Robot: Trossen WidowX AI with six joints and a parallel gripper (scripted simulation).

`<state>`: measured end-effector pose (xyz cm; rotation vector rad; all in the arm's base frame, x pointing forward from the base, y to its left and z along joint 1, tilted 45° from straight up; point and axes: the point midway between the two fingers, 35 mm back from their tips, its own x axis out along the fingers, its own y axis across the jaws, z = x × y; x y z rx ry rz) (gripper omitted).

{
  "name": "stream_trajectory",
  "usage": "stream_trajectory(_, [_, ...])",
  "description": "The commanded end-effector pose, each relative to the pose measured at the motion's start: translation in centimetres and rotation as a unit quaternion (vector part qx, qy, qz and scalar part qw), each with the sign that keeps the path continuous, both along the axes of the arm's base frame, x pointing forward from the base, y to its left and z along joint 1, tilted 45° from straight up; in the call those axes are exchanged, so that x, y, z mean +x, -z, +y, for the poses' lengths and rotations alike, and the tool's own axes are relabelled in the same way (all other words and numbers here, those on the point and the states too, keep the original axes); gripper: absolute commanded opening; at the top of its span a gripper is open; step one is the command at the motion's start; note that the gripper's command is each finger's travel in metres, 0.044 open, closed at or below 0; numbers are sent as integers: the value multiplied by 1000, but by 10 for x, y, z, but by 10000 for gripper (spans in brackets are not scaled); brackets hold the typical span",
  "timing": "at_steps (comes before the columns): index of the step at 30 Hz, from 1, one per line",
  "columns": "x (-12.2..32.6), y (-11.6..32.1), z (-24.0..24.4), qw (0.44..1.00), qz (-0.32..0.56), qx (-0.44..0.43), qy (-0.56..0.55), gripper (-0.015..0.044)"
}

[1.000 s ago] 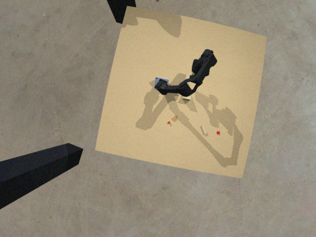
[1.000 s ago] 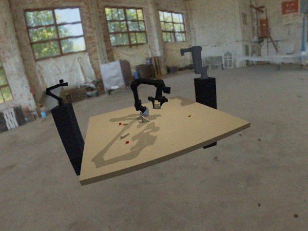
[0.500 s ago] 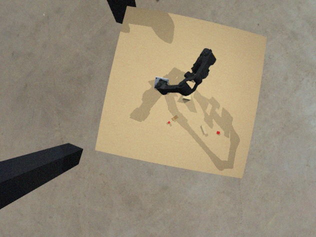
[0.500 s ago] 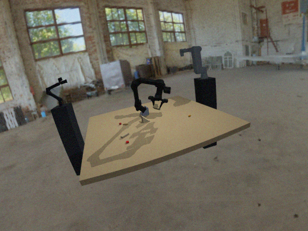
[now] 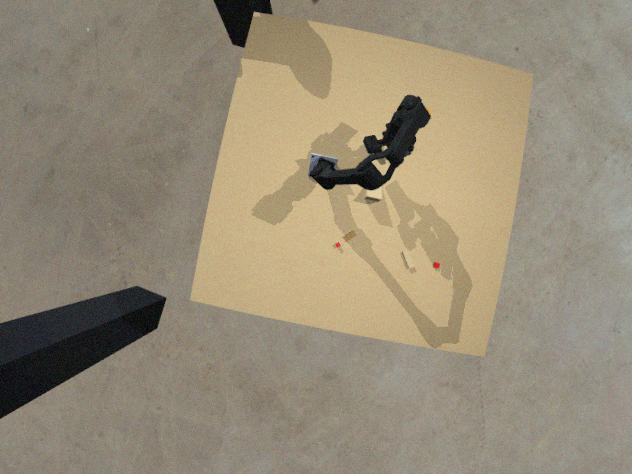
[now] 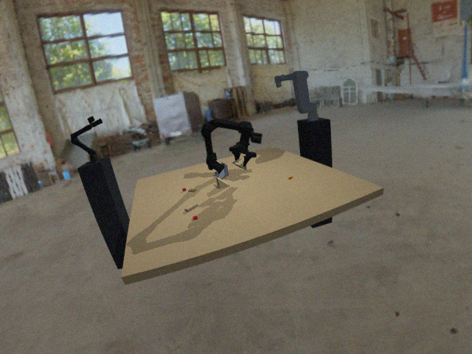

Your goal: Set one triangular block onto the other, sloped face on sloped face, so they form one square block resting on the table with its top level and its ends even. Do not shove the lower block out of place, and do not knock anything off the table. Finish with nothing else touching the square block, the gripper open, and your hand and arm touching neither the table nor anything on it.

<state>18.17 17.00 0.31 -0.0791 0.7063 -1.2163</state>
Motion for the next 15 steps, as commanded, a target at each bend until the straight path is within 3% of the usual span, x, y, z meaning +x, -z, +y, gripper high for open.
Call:
stream_trajectory(1, [0,0,0,997,-72,8,26,0])
stream_trajectory(10, [-1,0,0,975,-206,29,80,0])
stream_trajectory(15, [-1,0,0,972,-215,31,84,0])
